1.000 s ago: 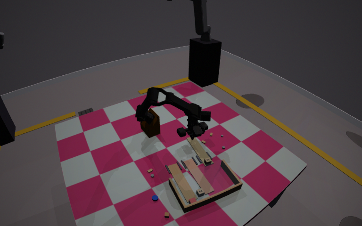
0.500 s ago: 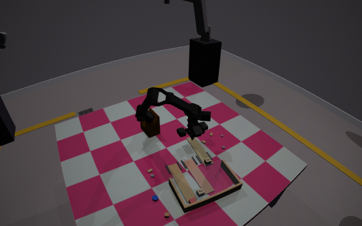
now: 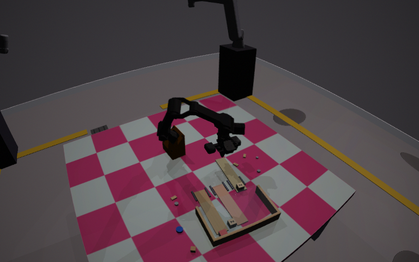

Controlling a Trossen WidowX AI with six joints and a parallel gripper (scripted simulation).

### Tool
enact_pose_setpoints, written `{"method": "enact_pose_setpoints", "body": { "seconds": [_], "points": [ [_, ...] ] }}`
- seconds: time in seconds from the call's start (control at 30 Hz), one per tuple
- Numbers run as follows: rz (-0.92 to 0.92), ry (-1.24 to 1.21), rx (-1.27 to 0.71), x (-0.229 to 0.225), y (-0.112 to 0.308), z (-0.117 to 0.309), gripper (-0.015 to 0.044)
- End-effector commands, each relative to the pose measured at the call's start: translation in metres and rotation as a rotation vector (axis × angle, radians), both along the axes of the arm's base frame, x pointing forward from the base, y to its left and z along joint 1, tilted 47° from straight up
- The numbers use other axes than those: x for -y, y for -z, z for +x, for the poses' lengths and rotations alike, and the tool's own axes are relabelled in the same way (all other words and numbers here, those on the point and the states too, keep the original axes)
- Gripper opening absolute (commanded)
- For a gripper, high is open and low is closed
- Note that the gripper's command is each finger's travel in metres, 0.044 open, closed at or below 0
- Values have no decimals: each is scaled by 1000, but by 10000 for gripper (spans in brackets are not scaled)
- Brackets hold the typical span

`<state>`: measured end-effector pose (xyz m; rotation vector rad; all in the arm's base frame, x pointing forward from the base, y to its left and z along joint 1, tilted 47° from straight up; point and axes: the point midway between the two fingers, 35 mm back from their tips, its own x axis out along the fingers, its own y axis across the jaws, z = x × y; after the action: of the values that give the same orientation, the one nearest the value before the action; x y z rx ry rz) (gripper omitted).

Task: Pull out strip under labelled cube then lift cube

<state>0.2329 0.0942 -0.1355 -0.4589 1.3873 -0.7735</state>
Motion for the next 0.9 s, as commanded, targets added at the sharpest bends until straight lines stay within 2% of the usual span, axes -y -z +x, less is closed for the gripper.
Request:
{"method": "enact_pose_setpoints", "body": {
  "seconds": [0.0, 0.03, 0.6, 0.87],
  "points": [
    [4, 9, 1, -5, -5, 0, 0],
    [4, 9, 1, -5, -6, -1, 0],
    [2, 45, 41, 10, -19, 55, 440],
    [1, 45, 42, 14, -26, 78, 440]
  ]
}}
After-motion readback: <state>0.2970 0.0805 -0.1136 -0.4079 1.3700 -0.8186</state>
